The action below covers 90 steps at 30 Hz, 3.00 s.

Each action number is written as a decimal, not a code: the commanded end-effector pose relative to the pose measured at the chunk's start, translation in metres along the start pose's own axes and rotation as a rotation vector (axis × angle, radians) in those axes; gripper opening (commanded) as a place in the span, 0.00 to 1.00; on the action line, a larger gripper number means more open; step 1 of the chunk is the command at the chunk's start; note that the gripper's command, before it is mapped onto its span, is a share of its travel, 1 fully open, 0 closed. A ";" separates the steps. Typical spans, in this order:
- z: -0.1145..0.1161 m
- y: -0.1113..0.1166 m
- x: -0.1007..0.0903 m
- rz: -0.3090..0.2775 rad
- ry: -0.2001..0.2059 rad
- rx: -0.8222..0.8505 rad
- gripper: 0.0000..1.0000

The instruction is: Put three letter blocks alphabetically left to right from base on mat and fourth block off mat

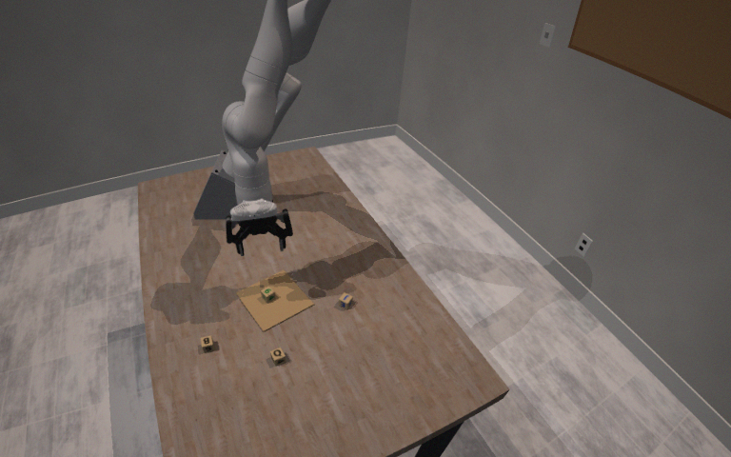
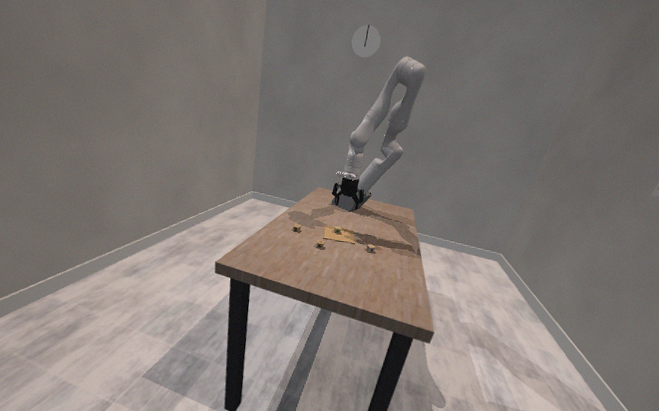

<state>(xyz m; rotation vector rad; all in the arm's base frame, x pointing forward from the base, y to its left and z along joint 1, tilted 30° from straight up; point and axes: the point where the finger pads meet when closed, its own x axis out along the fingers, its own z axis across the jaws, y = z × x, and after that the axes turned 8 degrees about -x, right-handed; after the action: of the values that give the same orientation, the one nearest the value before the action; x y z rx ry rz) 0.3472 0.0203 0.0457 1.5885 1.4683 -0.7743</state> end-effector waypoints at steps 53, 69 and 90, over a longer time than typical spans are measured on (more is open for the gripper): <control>0.018 0.163 0.004 -0.001 -0.008 -0.014 1.00; 0.018 0.163 0.004 -0.001 -0.008 -0.014 1.00; 0.160 0.087 0.003 -0.001 -0.008 -0.014 1.00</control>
<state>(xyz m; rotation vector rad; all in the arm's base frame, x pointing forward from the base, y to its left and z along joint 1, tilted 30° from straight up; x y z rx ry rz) 0.4584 -0.1031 -0.0090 1.5391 1.4689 -0.7418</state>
